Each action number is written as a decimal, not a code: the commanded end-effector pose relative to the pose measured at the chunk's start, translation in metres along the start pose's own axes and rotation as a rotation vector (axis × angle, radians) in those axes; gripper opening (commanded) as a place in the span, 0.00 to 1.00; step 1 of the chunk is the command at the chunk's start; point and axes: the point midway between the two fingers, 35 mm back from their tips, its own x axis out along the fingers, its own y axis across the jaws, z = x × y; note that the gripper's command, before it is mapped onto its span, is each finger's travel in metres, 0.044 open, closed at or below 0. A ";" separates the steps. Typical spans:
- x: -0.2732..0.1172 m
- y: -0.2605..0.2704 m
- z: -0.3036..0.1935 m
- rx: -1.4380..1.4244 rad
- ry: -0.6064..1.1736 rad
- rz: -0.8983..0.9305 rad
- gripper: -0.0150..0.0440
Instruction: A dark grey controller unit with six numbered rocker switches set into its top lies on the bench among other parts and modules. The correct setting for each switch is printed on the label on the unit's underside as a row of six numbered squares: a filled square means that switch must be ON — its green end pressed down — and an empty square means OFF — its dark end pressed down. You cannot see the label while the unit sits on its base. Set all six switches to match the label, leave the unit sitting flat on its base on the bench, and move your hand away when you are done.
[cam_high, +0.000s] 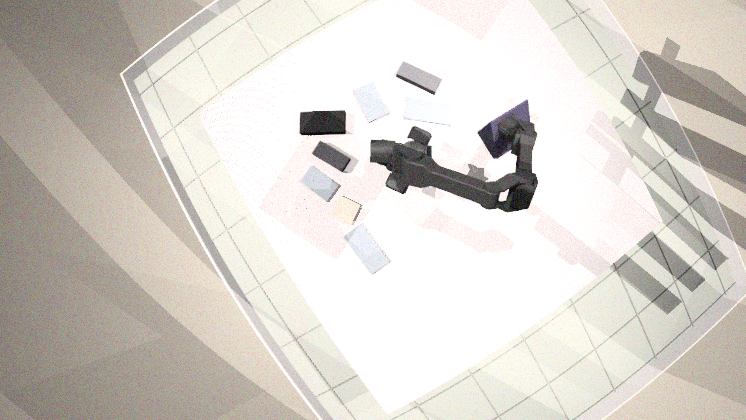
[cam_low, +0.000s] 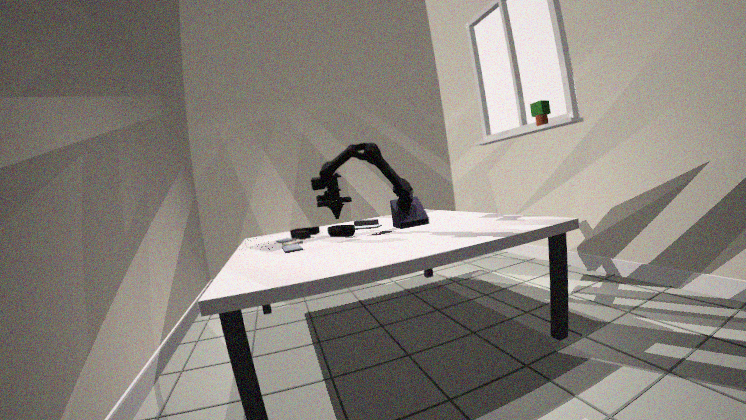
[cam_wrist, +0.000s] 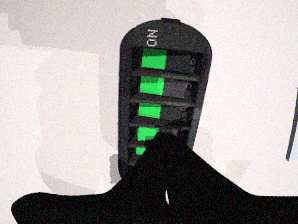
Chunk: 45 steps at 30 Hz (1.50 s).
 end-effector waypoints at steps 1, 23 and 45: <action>-0.003 -0.002 -0.013 -0.004 -0.010 0.006 0.25; -0.003 -0.002 -0.013 -0.004 -0.010 0.006 0.25; 0.026 0.043 -0.013 -0.005 -0.009 0.008 0.25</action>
